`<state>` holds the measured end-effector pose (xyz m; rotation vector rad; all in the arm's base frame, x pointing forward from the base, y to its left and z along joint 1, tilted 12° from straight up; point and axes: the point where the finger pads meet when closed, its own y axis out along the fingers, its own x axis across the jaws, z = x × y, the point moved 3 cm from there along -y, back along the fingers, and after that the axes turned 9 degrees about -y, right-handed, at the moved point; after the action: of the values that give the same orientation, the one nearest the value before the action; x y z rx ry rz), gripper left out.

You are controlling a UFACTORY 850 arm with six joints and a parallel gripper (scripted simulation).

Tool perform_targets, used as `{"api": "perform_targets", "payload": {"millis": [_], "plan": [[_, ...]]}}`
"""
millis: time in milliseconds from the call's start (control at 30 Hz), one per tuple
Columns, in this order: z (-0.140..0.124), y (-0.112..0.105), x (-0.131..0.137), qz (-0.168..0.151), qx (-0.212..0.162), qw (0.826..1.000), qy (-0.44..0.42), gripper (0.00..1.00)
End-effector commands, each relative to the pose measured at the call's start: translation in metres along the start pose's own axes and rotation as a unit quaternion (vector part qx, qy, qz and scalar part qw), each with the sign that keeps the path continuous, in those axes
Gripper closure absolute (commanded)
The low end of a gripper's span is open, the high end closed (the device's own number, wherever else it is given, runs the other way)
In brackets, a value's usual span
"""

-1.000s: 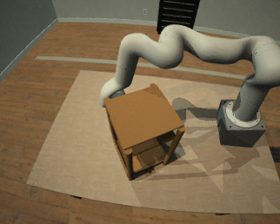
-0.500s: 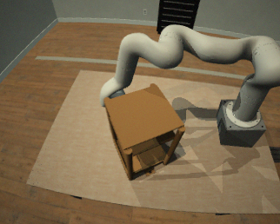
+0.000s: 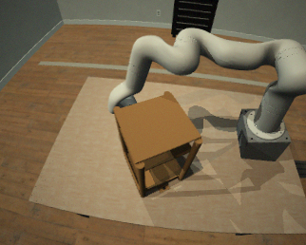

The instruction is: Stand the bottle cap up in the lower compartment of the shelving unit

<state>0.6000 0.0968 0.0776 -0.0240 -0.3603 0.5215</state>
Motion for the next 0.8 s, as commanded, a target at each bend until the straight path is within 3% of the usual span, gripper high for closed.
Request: {"api": "perform_targets", "payload": {"millis": [0,767], "plan": [[0.001,-0.012,0.001,0.000,0.000,1.000,-0.001,0.18],[0.001,-0.075,0.001,0.000,0.000,1.000,-0.001,0.18]]}}
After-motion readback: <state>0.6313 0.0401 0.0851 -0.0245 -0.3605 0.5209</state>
